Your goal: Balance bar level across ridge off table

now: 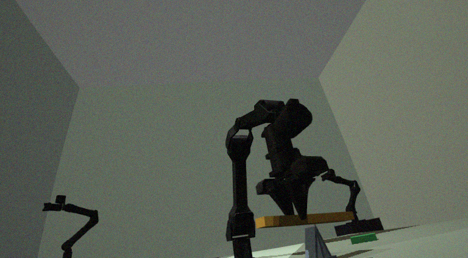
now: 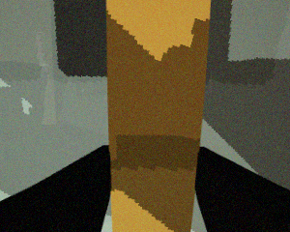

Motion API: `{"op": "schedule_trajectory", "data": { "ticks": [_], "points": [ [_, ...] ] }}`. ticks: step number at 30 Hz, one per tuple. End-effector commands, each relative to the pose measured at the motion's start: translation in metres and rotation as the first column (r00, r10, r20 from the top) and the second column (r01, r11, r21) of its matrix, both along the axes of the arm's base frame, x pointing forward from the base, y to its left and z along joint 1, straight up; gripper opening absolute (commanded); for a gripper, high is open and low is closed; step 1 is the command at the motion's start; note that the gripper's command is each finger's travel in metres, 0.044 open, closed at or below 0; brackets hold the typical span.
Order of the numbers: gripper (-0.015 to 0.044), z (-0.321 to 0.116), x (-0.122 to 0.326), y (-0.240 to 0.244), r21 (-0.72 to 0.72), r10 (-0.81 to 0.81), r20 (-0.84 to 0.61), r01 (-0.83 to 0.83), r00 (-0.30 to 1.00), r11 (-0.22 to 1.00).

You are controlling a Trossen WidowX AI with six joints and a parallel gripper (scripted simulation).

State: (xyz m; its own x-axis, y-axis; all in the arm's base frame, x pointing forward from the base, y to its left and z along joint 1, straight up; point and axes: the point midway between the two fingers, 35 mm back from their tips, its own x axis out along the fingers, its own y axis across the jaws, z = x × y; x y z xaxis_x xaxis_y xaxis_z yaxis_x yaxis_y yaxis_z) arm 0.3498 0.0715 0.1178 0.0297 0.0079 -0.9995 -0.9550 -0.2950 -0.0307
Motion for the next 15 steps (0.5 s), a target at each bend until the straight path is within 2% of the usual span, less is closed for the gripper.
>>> {"op": "schedule_trajectory", "data": {
  "ticks": [1, 15],
  "points": [
    [0.0000, -0.0009, 0.0003, -0.0002, -0.002, -0.004, 0.000, 0.004, 1.000, 1.000],
    [0.0000, -0.0022, 0.0003, -0.0001, -0.002, -0.004, 0.000, 0.004, 1.000, 1.000]
  ]
}}
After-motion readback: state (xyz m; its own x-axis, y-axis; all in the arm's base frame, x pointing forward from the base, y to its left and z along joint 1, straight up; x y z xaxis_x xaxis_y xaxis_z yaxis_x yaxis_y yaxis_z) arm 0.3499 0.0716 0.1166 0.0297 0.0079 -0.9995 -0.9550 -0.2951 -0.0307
